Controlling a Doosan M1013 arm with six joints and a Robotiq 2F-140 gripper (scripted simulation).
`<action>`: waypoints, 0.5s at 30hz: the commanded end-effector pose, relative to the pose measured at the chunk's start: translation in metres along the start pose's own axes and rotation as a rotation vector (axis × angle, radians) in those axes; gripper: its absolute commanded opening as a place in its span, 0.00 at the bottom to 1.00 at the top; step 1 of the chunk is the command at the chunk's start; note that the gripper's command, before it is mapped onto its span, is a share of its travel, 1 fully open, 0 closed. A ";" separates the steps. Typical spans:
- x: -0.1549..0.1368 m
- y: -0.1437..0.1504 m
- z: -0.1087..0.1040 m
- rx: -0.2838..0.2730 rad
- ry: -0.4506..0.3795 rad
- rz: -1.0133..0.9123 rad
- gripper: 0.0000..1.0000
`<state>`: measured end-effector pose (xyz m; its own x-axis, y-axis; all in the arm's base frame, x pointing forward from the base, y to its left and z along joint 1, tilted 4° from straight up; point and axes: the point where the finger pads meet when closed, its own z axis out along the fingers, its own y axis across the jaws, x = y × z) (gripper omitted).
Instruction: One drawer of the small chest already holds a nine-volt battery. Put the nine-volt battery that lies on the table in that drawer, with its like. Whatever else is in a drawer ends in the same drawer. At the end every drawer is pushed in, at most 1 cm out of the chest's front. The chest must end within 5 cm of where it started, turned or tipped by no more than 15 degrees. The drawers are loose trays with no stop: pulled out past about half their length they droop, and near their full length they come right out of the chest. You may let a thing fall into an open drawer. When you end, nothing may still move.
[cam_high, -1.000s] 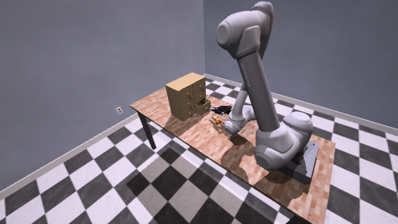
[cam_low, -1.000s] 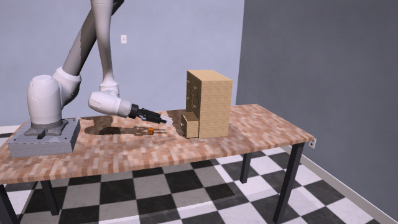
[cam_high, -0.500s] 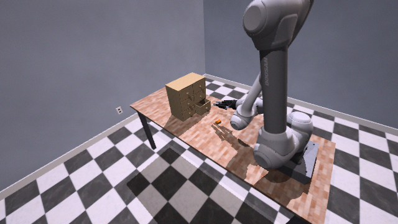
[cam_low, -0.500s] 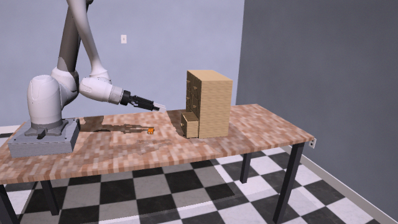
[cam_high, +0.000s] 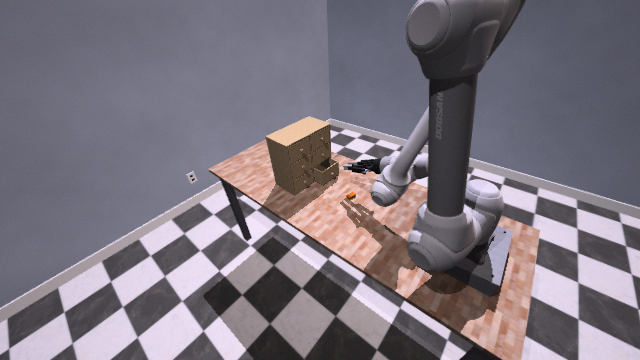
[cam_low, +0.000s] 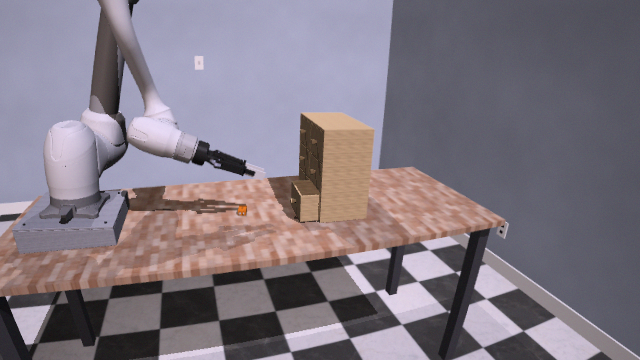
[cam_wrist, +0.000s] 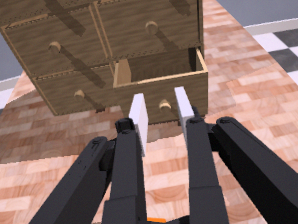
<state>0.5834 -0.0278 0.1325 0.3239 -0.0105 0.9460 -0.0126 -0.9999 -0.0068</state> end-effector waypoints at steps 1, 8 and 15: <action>0.002 0.000 -0.005 0.001 -0.049 0.000 0.20; 0.009 -0.001 -0.023 0.002 -0.219 0.001 0.20; 0.014 -0.001 -0.036 0.004 -0.333 0.001 0.20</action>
<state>0.5555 -0.0302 0.1553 0.5420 -0.0082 0.8404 -0.0348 -0.9993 0.0127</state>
